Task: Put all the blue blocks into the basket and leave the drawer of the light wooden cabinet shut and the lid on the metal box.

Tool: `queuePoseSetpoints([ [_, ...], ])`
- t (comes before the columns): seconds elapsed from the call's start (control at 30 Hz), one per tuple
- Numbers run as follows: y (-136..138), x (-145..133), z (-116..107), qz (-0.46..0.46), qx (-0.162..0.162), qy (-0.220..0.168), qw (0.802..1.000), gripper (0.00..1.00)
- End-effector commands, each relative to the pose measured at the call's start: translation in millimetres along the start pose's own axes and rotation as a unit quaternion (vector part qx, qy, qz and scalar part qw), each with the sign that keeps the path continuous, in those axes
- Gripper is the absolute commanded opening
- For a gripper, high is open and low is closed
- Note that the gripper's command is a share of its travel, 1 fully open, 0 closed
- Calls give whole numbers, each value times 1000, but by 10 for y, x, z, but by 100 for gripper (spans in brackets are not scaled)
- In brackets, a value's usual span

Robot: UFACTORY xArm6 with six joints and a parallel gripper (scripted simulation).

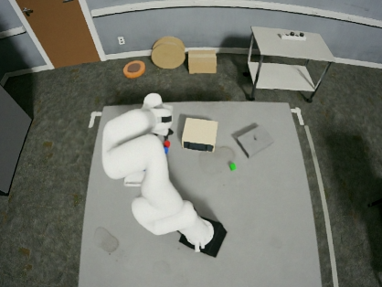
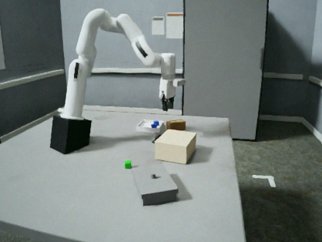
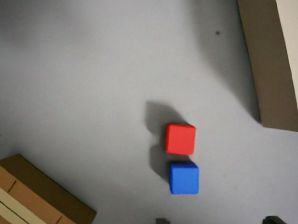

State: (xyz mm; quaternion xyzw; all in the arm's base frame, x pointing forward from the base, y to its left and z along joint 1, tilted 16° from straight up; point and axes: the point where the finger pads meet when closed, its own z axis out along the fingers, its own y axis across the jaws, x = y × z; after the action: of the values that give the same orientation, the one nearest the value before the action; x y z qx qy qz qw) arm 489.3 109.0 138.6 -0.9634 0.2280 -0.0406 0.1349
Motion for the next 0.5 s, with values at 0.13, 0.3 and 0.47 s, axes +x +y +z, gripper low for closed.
queuePoseSetpoints([
  [0.13,-10,12,34,0,1,2,1000,55],
  [0.3,-10,14,127,0,1,2,1000,55],
  [0.47,-10,16,211,0,1,2,1000,55],
])
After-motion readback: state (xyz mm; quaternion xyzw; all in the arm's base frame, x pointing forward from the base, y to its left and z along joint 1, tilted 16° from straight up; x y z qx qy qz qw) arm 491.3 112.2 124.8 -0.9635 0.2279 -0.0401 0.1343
